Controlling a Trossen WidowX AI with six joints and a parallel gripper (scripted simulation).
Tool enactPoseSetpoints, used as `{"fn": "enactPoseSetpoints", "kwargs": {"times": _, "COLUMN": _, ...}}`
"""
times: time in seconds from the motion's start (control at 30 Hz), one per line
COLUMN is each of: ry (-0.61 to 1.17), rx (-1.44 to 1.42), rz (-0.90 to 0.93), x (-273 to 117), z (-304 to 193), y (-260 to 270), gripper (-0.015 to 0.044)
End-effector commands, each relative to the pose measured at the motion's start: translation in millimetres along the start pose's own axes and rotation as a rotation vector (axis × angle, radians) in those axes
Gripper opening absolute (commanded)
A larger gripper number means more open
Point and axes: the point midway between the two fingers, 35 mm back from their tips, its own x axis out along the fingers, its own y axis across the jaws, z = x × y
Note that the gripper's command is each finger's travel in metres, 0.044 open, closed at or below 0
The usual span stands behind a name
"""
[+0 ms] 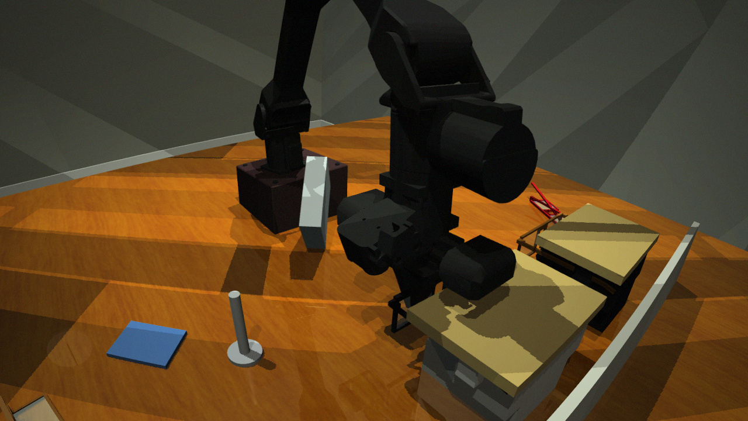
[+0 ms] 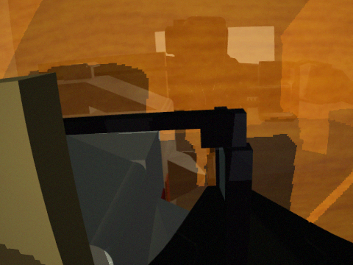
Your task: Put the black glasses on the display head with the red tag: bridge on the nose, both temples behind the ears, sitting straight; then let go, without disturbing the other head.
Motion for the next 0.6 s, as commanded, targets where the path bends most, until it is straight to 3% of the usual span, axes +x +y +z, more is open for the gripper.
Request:
{"fn": "enactPoseSetpoints", "kwargs": {"times": 0.0, "ry": 0.002, "rx": 0.006, "rz": 0.004, "x": -0.9, "z": -0.2, "y": 2.2, "gripper": 0.0}}
{"fn": "enactPoseSetpoints", "kwargs": {"times": 0.57, "ry": 0.002, "rx": 0.006, "rz": 0.004, "x": 3.6, "z": -0.1, "y": 1.3, "gripper": 0.0}}
